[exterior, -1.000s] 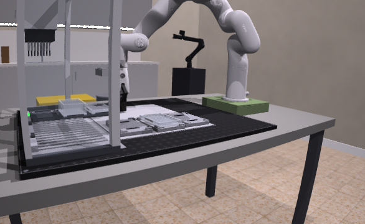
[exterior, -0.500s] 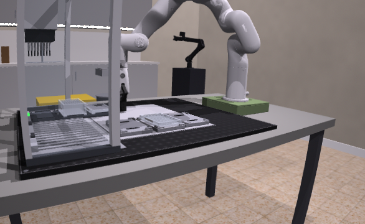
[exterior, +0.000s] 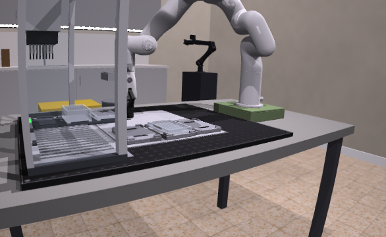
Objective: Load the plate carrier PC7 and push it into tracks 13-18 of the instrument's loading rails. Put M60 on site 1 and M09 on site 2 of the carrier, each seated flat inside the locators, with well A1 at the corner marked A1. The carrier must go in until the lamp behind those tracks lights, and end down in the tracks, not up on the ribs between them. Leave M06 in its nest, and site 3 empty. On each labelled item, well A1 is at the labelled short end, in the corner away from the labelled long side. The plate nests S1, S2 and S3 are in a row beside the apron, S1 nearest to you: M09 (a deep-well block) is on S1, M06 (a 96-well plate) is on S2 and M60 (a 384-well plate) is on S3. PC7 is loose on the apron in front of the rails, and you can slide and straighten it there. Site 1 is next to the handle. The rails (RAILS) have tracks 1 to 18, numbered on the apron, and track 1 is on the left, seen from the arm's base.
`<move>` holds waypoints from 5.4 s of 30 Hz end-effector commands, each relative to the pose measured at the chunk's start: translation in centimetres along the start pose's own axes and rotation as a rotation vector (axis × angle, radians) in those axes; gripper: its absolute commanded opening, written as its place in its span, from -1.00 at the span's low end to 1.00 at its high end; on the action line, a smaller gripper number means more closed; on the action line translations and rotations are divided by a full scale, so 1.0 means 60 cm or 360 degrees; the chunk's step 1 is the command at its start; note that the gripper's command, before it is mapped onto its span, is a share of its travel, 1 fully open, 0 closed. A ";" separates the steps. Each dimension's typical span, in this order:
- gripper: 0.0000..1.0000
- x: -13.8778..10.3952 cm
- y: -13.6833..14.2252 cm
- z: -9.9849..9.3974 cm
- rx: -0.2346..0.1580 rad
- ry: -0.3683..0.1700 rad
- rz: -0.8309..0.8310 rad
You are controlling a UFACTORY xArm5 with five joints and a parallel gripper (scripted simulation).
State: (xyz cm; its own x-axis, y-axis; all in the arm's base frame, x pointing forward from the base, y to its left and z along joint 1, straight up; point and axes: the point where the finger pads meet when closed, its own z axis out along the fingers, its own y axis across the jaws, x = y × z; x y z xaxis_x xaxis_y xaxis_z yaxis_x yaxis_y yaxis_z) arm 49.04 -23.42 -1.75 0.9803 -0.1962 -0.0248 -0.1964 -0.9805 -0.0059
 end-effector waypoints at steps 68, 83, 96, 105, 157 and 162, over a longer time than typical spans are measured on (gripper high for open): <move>0.62 -0.013 0.002 -0.053 -0.0007 0.0038 -0.0001; 0.62 -0.013 0.002 -0.089 -0.0007 0.0038 -0.0001; 0.62 -0.014 0.002 -0.120 -0.0007 0.0039 -0.0001; 0.62 -0.015 0.002 -0.139 -0.0007 0.0039 -0.0001; 0.62 -0.017 0.002 -0.267 -0.0007 0.0039 -0.0001; 0.62 -0.017 0.002 -0.270 -0.0007 0.0039 -0.0001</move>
State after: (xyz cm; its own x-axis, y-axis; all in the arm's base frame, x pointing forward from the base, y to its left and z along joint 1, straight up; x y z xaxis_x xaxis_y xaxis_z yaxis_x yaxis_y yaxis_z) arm 48.28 -23.44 14.30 0.9807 -0.1955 -0.0040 -0.1955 -0.9807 -0.0010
